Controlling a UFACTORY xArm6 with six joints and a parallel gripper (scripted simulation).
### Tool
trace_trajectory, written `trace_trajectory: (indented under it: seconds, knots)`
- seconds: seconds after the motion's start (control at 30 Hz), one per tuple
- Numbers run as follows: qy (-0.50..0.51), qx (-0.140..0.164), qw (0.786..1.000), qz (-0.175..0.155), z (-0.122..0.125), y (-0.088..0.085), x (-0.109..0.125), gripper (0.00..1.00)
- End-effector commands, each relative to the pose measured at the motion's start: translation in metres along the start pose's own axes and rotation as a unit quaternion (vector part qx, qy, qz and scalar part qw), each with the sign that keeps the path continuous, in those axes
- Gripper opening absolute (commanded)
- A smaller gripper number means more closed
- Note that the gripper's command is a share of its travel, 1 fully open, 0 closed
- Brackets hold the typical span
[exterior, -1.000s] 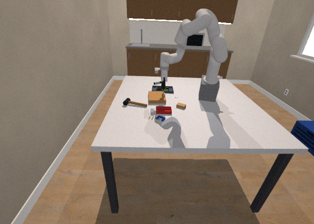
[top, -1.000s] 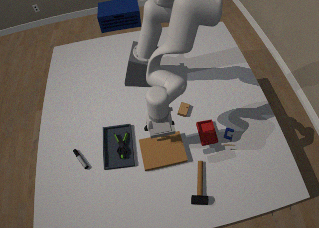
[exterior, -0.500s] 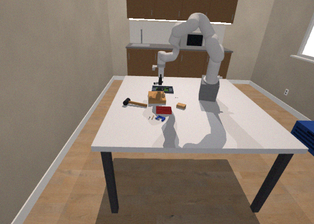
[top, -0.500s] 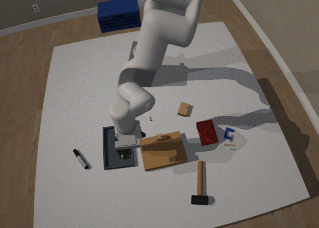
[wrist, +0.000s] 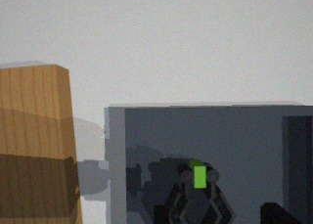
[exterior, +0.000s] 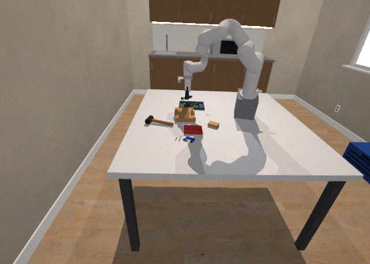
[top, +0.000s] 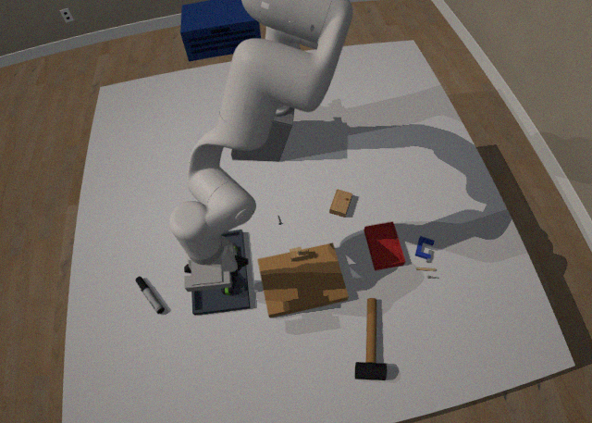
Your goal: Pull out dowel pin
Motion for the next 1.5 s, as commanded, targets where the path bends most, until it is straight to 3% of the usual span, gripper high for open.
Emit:
trace_trajectory:
  seconds: [0.0,0.9,1.47]
  knots:
    - [0.000,0.000,1.000,0.001,0.002,-0.001,-0.003,0.55]
    - [0.000,0.000,1.000,0.001,0.002,0.000,-0.003,0.55]
    - [0.000,-0.001,1.000,0.001,0.002,0.010,-0.004,0.55]
Point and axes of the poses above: the point where the finger pads meet when closed, its own y axis out along the fingers, its own z axis across the jaws, x = y × z, the point moved 4 cm from there along -y, back along the fingers, and after that the axes turned 2 degrees about -y, right-handed, at the moved point
